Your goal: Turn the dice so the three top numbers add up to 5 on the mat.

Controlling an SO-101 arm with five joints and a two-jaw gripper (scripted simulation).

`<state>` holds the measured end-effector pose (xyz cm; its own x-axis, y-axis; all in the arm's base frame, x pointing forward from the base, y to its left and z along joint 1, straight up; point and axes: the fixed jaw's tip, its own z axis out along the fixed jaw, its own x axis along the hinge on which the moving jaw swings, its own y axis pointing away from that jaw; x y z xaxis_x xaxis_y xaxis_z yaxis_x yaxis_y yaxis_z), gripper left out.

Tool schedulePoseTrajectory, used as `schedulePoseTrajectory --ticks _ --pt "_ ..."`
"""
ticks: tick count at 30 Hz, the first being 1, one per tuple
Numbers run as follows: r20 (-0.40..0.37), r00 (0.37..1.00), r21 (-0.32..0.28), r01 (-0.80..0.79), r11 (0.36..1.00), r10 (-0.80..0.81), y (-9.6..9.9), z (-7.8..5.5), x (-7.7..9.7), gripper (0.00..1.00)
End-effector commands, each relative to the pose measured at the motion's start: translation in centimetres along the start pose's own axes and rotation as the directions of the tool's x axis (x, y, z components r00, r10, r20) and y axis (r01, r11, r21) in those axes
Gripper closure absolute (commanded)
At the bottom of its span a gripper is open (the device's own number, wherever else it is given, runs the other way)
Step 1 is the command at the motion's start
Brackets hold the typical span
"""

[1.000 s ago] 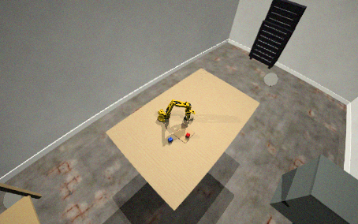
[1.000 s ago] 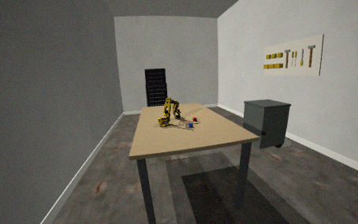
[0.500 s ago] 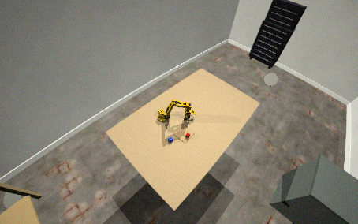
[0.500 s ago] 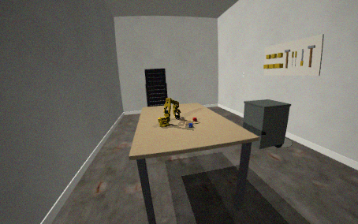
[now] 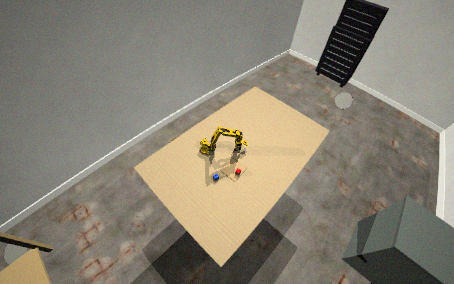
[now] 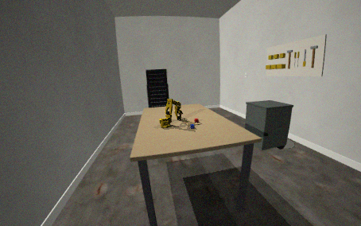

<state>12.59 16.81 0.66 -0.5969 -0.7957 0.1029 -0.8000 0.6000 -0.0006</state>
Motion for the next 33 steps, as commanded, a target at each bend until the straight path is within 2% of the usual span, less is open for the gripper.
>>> schedulePoseTrajectory --ticks 1,9,19,27,33 --pt "0.024 1.000 -0.004 0.004 1.000 -0.004 -0.1 -0.3 -0.3 0.84" --pt "0.024 1.000 -0.004 0.004 1.000 -0.004 -0.1 -0.3 -0.3 0.85" --pt "0.024 1.000 -0.004 0.004 1.000 -0.004 -0.1 -0.3 -0.3 1.00" --pt "0.024 1.000 -0.003 0.004 1.000 -0.004 0.0 -0.4 -0.3 1.00" --pt "0.025 1.000 -0.003 0.004 1.000 -0.004 0.2 -1.4 -0.8 1.00"
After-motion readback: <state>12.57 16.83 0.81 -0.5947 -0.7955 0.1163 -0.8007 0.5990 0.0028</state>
